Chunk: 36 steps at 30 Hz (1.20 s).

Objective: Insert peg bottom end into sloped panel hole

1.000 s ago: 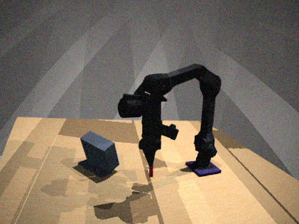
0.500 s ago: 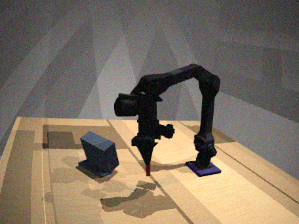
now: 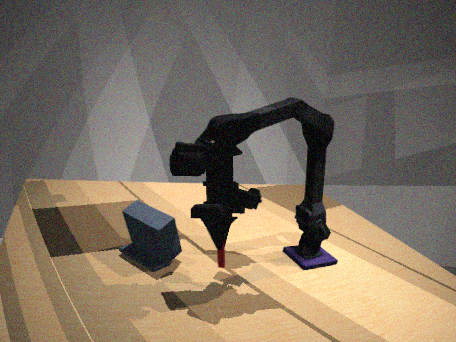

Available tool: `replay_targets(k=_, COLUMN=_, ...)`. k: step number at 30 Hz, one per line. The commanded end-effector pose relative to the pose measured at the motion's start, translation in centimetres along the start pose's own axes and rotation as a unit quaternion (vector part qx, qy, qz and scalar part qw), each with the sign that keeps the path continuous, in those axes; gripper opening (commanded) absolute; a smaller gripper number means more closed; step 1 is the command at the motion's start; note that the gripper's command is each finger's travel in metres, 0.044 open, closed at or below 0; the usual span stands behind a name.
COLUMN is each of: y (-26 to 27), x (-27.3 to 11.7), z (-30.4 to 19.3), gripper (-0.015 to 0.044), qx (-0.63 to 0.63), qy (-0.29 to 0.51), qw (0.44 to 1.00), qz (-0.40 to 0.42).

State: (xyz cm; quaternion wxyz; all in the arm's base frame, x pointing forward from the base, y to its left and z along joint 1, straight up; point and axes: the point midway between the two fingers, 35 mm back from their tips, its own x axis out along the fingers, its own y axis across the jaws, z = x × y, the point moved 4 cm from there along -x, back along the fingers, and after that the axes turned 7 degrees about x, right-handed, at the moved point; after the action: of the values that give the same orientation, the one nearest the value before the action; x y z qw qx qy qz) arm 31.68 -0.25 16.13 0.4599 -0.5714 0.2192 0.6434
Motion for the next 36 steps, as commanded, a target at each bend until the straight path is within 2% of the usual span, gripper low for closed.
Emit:
replay_targets(k=1, y=0.3, x=0.1, z=-0.4, gripper=0.0000, qx=0.021, qy=-0.007, qw=1.000, qz=-0.008)
replay_targets(k=36, y=2.7, x=-0.7, z=-3.8, gripper=0.0000, qx=0.165, qy=-0.042, qw=0.982, qz=-0.076)
